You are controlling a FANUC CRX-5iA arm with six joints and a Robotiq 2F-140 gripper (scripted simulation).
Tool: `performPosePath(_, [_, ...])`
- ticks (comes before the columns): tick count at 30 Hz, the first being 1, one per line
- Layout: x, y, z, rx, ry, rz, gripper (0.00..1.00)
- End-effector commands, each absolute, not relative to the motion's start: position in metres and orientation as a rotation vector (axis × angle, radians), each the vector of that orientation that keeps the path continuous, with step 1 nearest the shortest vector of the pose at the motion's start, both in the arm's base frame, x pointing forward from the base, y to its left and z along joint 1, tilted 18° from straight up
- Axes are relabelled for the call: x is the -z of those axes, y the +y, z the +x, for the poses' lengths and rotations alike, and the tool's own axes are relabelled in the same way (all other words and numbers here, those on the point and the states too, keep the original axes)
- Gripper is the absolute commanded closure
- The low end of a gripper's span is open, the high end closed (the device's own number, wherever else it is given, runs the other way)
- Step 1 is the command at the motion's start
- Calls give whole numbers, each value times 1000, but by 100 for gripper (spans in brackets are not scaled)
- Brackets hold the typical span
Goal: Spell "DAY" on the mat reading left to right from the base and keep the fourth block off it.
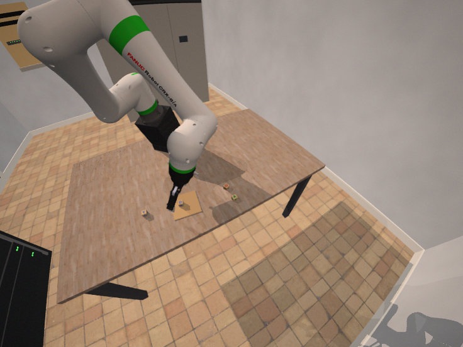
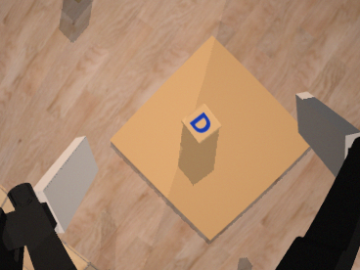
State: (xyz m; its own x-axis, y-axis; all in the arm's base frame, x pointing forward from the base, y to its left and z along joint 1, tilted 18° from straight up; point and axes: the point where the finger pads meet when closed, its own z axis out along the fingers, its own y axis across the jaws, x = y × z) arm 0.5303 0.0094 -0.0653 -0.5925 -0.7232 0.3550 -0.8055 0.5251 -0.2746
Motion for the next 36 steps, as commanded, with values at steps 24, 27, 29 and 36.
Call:
performPosePath(24, [-31, -1, 544, -359, -2061, 1970, 0])
performPosePath(27, [-49, -2, 544, -308, -1950, 2088, 0])
performPosePath(29, [-49, -2, 544, -308, -1948, 2090, 0])
performPosePath(36, [-84, -3, 542, -216, -1718, 2309, 0])
